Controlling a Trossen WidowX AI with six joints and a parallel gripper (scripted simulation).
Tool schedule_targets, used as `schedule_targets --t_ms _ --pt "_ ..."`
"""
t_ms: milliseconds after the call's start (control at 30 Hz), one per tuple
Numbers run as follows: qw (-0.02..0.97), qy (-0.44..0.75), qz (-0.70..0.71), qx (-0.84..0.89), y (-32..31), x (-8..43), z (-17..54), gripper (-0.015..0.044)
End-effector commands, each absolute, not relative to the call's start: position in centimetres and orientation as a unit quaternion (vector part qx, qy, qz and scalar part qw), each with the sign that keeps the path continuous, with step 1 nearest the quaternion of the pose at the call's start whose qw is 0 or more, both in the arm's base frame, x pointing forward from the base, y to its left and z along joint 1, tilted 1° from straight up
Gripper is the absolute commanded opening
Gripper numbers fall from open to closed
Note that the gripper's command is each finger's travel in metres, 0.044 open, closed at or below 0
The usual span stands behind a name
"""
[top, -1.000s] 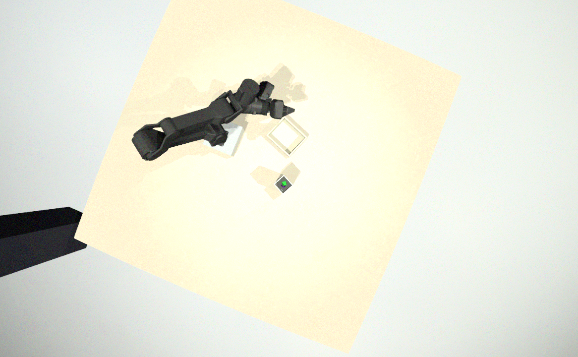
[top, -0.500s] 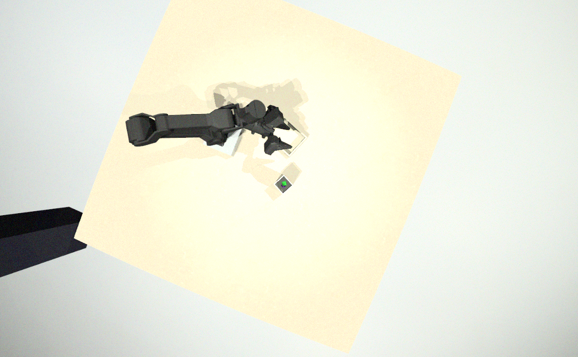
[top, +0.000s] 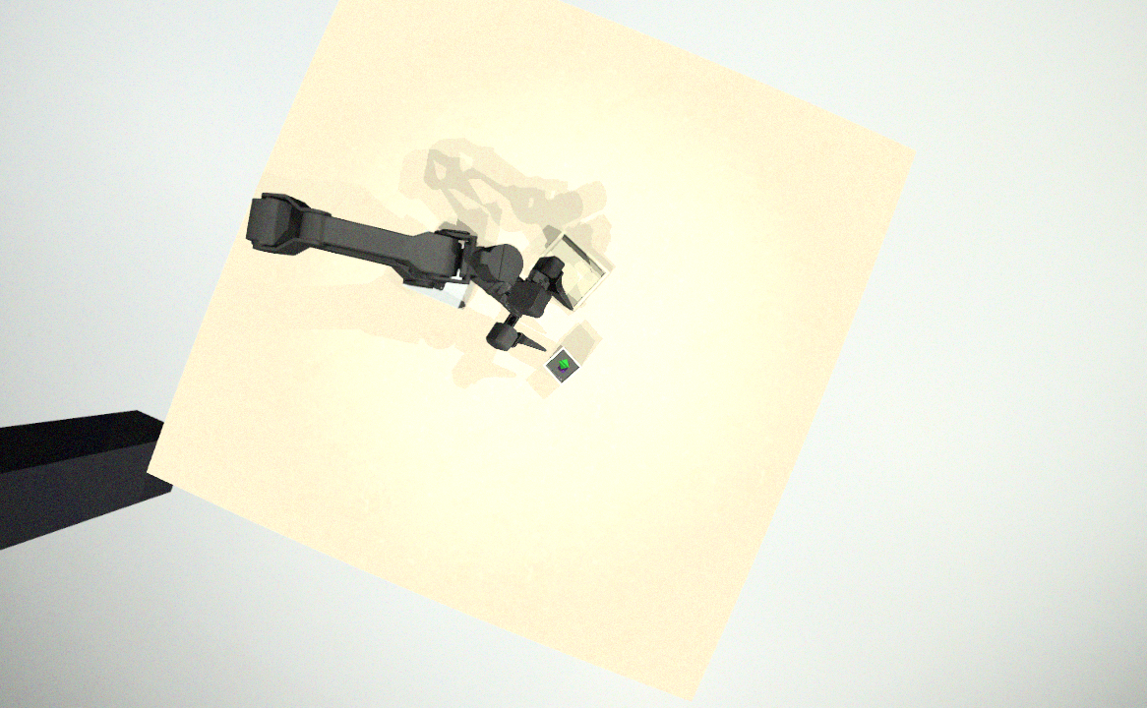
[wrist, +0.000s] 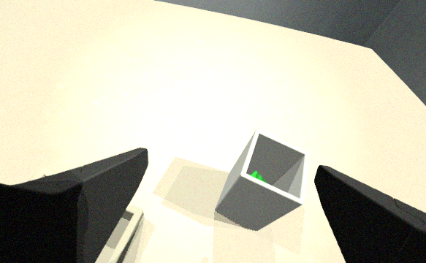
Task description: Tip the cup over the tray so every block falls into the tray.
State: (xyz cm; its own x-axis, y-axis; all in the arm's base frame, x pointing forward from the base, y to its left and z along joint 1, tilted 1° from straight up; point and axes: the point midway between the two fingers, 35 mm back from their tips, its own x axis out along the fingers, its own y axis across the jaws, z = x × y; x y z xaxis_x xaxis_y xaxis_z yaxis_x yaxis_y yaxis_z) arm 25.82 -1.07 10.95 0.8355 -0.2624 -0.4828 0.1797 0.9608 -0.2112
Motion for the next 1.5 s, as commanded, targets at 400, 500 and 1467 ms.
schedule_targets --t_ms 400,500,1467 --pt "0.945 0.234 -0.223 0.050 -5.3 25.2 11.7 0.0440" --pt "0.945 0.234 -0.223 0.050 -5.3 25.5 10.9 0.0440" --pt "0.945 0.235 -0.223 0.049 -5.7 25.9 4.5 0.0440"
